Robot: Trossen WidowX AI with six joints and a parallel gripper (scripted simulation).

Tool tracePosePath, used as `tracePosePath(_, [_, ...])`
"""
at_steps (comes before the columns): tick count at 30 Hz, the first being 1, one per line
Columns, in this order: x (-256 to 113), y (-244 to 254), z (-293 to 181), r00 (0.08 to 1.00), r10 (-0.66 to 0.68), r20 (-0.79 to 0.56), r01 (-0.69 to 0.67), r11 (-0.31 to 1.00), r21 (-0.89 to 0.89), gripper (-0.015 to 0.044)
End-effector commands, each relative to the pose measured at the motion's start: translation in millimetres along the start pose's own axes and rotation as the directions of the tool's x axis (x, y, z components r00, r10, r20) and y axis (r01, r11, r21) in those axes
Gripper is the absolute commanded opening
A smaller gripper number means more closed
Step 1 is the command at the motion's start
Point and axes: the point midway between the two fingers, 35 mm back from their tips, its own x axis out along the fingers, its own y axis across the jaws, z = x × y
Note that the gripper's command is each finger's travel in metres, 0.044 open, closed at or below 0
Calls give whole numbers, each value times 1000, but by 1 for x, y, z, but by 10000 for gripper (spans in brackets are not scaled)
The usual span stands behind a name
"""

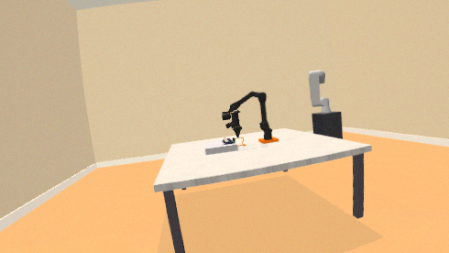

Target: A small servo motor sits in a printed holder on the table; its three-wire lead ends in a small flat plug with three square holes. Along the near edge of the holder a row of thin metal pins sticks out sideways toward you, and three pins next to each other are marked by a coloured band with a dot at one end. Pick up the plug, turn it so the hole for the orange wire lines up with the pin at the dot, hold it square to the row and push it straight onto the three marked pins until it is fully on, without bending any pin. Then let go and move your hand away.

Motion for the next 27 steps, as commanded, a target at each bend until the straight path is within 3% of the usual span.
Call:
tracePosePath(1, [-3, 0, 7, 1000, 3, 13, -3, 1000, -2, 0])
tracePosePath(14, [-3, 1, 12, 1000, 3, 14, -3, 1000, -2, 0])
tracePosePath(22, [3, 0, 7, 1000, 3, 13, -3, 1000, -2, 210])
tracePosePath(27, [-24, 0, 9, 1000, 3, 14, -3, 1000, -2, 341])
